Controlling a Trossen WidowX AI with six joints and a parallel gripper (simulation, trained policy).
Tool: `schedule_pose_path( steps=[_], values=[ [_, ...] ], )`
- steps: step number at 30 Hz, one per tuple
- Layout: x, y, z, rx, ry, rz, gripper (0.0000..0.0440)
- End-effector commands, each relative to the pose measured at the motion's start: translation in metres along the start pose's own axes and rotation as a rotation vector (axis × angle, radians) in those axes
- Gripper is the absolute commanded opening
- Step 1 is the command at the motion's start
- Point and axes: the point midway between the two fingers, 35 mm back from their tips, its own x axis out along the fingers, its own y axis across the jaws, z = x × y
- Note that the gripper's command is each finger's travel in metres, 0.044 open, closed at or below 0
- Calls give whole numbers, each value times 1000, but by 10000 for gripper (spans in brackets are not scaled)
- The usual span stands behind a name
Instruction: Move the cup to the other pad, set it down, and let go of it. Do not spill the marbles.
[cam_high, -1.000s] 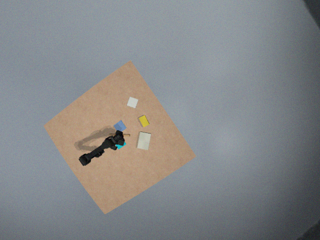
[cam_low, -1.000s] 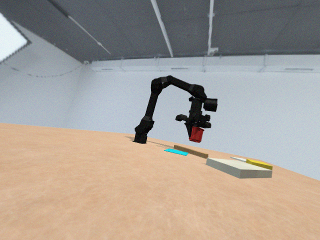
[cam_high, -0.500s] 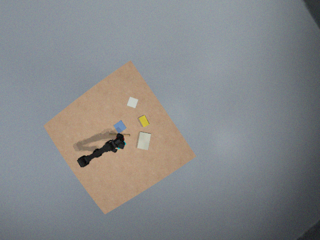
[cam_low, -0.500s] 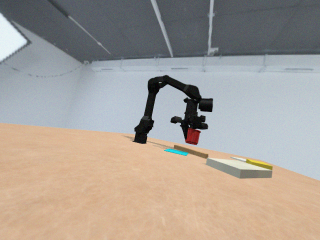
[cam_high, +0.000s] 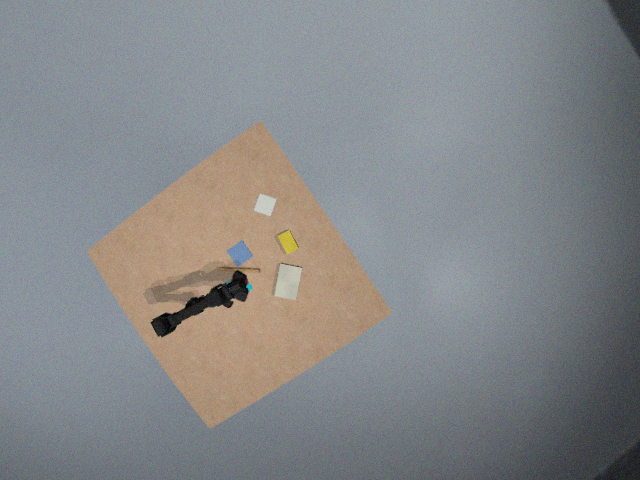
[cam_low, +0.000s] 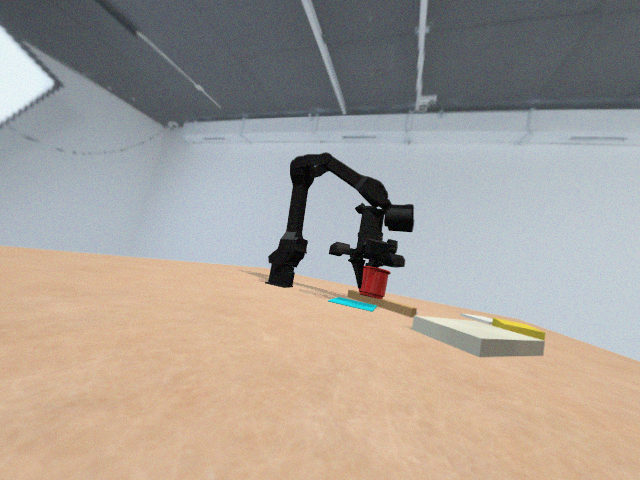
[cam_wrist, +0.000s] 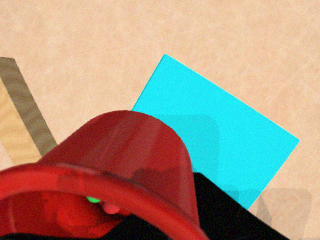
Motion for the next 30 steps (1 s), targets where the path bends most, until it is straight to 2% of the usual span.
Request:
schedule_pose_path(
  steps=[1, 8, 11, 16, 19, 30],
  values=[
    [7, -8, -3, 15, -1, 3, 0],
    [19, -22, -9, 39, -3, -14, 4],
    [22, -23, -7, 49, -15, -1, 25],
    [20, -23, -1, 67, -39, 37, 79],
    [17, -21, 4, 82, -58, 70, 151],
    [6, -22, 3, 80, -89, 161, 179]
  ],
)
